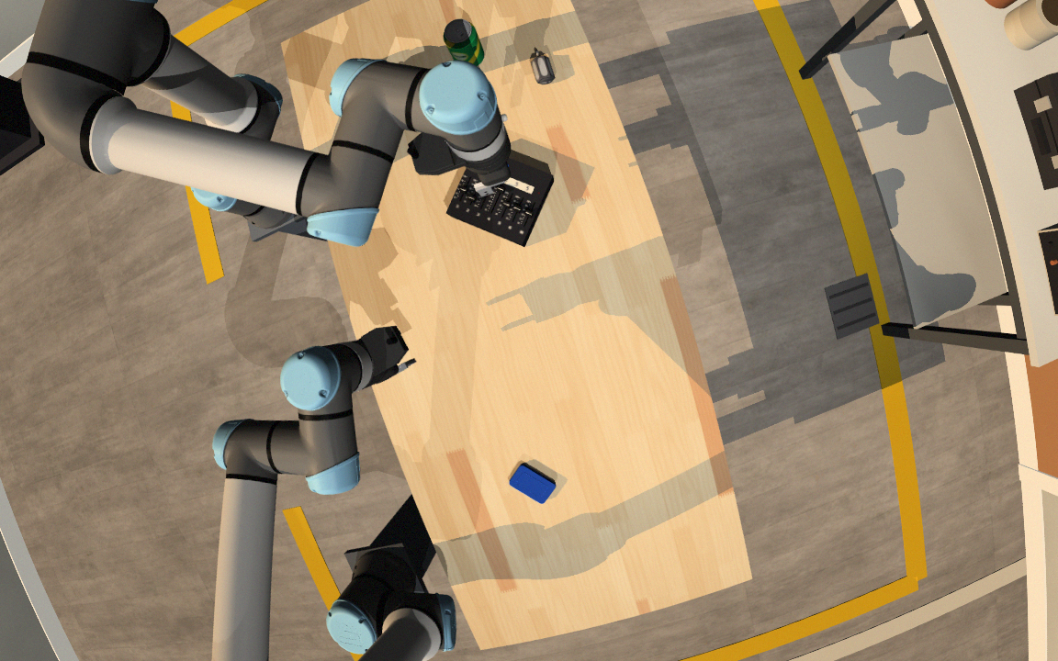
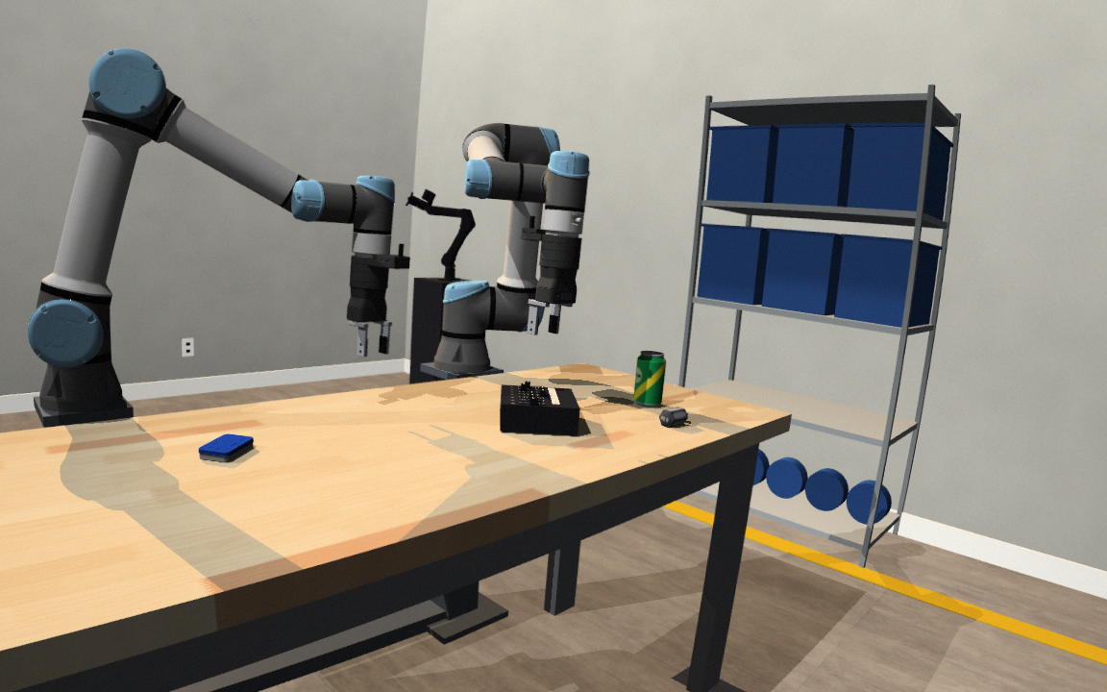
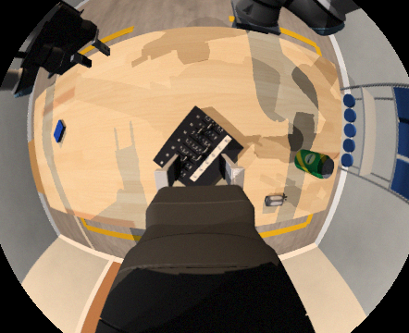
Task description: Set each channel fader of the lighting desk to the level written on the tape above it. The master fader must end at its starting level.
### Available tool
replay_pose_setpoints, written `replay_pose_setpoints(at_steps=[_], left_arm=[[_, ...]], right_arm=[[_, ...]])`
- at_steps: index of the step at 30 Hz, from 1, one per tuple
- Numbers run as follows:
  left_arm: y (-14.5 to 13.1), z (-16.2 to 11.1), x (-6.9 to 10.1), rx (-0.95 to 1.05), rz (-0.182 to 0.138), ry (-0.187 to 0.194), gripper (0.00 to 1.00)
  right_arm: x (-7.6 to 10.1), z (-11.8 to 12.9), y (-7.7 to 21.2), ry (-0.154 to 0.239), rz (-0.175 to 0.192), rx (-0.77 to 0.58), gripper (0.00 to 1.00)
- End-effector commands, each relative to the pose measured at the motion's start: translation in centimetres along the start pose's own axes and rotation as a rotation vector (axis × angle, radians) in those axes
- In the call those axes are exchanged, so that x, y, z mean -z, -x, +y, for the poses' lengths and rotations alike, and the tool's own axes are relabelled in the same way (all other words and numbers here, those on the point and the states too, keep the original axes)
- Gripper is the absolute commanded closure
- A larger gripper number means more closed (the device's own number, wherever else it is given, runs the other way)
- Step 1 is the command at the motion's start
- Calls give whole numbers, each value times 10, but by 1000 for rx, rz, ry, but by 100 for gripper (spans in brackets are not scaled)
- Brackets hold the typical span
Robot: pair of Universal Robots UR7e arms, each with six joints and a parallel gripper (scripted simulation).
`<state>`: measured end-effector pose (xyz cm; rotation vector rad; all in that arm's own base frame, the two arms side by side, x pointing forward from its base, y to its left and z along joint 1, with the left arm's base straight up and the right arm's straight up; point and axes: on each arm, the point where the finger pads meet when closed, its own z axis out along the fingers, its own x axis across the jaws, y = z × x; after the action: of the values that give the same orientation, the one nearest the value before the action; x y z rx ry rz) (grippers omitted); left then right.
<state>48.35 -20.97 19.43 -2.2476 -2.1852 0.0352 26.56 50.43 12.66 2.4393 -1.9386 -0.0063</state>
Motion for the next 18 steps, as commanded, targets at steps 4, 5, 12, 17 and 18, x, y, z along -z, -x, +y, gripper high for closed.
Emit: replay_pose_setpoints(at_steps=[4, 5, 12, 17, 18], left_arm=[[8, 8, 1, 6, 11, 22, 0], [8, 8, 1, 6, 11, 22, 0], [8, 8, 1, 6, 11, 22, 0], [8, 8, 1, 5, 11, 22, 0], [8, 8, 1, 3, 11, 22, 0]], right_arm=[[3, -20, -22, -1, -3, -97, 0], [3, -20, -22, -1, -3, -97, 0], [5, -47, -57, 0, -5, -237, 0], [8, -72, -95, 0, -7, -383, 0], [9, -77, -104, 0, -8, -416, 0]])
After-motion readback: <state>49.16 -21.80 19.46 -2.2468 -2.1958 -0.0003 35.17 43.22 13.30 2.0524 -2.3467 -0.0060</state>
